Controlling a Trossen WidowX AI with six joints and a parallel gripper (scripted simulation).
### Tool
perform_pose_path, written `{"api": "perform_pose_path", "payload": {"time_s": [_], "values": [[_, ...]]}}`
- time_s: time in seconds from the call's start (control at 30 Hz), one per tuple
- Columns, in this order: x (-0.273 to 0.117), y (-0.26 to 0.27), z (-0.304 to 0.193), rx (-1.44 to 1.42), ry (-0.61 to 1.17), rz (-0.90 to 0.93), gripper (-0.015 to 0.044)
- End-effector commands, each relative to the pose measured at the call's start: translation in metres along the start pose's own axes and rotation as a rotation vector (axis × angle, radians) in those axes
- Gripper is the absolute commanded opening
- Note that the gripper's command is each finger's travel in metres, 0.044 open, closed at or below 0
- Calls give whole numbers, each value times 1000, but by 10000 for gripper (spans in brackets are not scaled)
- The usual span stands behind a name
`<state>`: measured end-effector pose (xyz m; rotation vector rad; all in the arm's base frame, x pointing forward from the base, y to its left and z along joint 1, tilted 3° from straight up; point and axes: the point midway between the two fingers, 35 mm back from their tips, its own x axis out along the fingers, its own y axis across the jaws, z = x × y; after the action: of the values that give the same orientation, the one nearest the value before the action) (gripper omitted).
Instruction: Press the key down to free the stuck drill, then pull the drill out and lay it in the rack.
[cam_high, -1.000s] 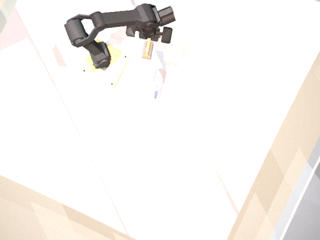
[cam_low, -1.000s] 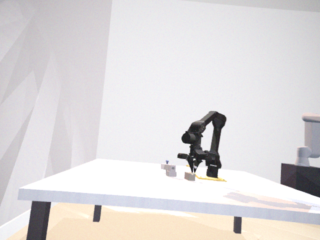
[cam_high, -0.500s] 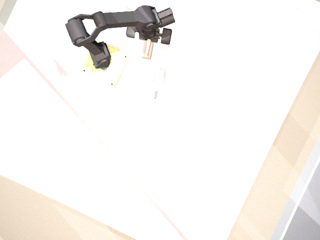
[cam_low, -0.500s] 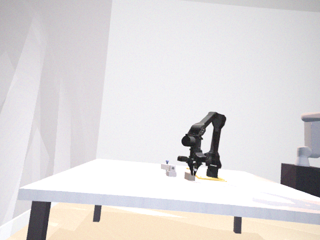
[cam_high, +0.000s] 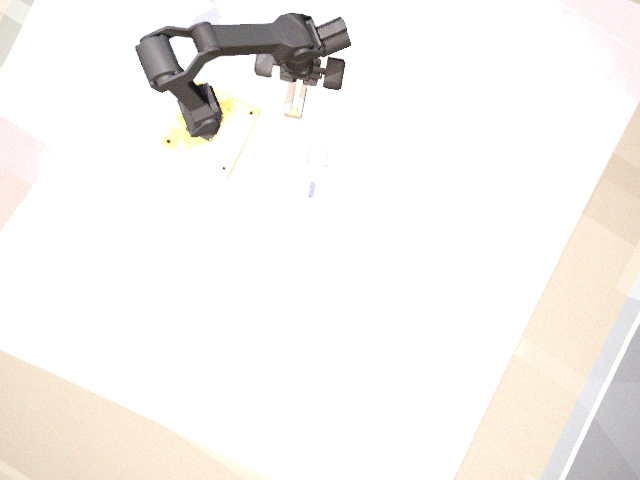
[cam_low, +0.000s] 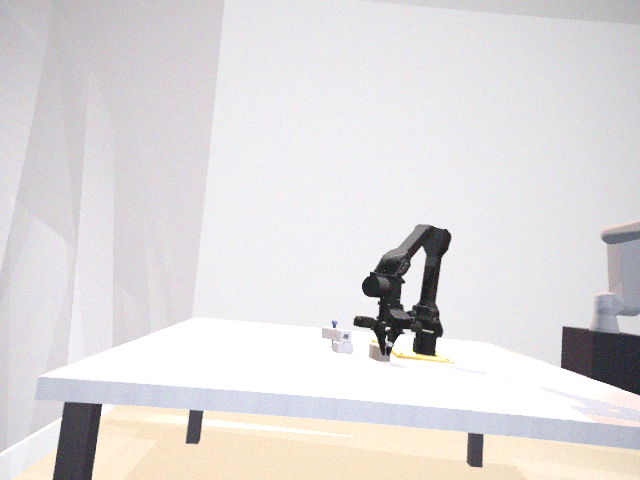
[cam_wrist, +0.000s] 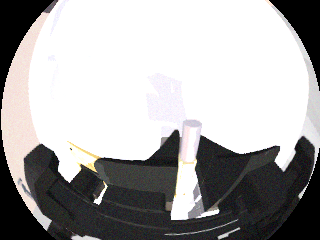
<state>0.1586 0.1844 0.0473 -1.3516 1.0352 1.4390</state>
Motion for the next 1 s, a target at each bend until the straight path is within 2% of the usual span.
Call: {"api": "perform_pose_path", "payload": {"time_s": [0.0,0.97], "values": [[7,2,-1,7,6,13,0],[18,6,-3,7,6,13,0]]}}
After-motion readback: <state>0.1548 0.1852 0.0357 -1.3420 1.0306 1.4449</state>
